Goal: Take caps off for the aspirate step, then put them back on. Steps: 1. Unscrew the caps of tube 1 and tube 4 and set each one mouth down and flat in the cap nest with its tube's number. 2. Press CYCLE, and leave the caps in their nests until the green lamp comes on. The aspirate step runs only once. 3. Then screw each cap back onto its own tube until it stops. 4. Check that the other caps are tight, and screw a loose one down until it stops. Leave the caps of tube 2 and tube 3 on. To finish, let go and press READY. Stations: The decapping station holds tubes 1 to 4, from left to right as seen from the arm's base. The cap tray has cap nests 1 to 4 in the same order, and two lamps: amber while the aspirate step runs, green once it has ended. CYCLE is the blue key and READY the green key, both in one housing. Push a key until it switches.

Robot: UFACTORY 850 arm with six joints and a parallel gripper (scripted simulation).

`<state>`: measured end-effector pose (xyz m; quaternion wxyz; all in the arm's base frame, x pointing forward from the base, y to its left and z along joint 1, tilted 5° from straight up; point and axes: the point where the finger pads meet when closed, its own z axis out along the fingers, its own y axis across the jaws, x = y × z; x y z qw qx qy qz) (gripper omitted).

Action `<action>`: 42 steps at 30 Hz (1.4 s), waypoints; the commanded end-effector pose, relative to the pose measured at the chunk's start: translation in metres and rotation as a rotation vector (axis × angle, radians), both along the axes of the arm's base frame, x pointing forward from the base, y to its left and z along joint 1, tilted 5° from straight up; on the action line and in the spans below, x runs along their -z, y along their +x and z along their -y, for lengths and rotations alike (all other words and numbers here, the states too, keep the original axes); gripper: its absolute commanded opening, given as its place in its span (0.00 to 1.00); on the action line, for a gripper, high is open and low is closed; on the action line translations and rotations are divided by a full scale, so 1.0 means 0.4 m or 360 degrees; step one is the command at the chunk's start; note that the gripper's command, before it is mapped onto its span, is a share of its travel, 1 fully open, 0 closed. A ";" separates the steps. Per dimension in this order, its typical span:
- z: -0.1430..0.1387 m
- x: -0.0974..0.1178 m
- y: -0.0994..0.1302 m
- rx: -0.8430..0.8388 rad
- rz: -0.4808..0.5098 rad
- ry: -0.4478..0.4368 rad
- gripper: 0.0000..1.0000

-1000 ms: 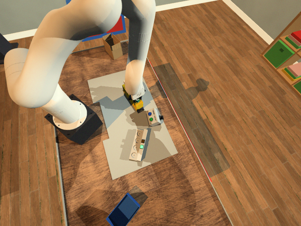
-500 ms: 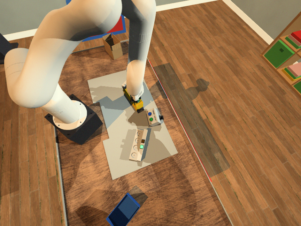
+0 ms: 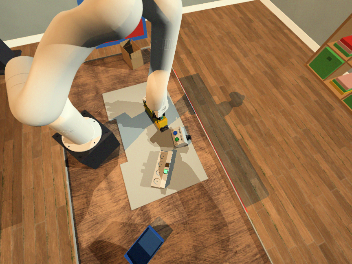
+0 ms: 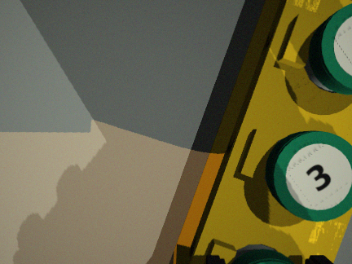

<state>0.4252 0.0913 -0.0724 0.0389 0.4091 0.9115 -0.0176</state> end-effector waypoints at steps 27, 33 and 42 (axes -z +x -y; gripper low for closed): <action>0.000 0.000 0.002 0.1171 0.0077 0.0066 0.46; 0.000 0.000 0.002 0.1171 0.0077 0.0066 0.46; -0.003 -0.044 -0.001 0.1171 0.0077 0.0067 0.46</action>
